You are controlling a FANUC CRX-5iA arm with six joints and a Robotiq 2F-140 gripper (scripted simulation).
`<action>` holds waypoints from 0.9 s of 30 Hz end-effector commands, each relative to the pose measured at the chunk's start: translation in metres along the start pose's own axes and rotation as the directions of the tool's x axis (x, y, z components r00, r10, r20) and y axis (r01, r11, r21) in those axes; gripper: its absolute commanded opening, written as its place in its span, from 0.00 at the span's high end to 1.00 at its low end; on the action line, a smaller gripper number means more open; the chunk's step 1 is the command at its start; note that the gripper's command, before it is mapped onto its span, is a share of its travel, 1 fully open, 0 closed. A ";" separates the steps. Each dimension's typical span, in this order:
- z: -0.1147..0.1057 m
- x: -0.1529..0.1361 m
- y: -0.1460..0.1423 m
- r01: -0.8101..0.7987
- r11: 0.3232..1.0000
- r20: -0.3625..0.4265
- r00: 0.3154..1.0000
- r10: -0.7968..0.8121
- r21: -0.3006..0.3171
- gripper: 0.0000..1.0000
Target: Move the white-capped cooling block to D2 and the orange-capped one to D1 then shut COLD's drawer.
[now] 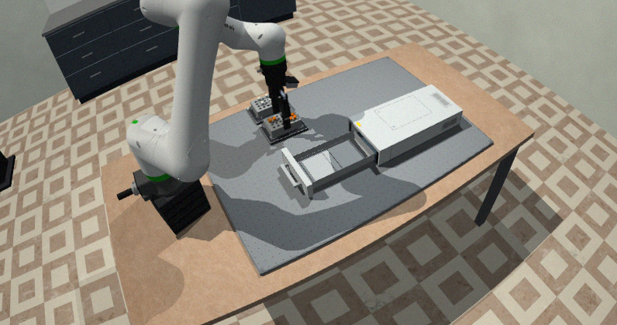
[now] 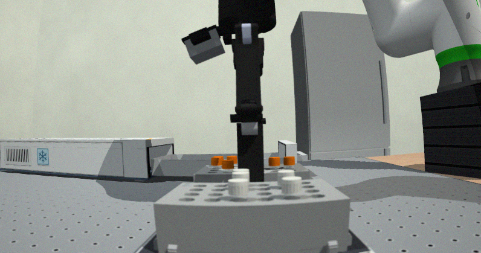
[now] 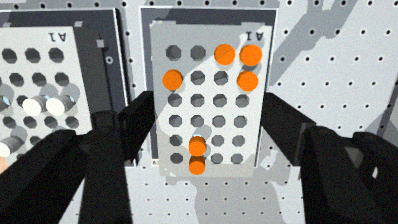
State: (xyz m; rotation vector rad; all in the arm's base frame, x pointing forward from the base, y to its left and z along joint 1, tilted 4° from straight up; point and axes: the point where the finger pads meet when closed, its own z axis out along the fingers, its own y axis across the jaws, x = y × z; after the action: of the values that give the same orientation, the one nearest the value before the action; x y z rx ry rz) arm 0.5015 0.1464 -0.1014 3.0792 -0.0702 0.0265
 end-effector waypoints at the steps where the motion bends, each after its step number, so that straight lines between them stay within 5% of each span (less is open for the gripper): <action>1: -0.001 0.001 0.000 0.000 1.000 -0.002 1.000 0.000 0.001 0.34; 17: -0.001 0.001 0.000 0.000 1.000 -0.002 1.000 0.000 0.001 0.34; 18: -0.030 0.001 0.000 0.000 1.000 -0.001 1.000 0.000 0.001 0.34; 27: -0.042 0.001 0.000 0.000 1.000 -0.002 1.000 0.000 0.001 0.34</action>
State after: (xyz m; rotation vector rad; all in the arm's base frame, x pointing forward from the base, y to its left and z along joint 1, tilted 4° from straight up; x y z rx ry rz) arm 0.5008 0.1487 -0.0626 3.0792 -0.0704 0.0263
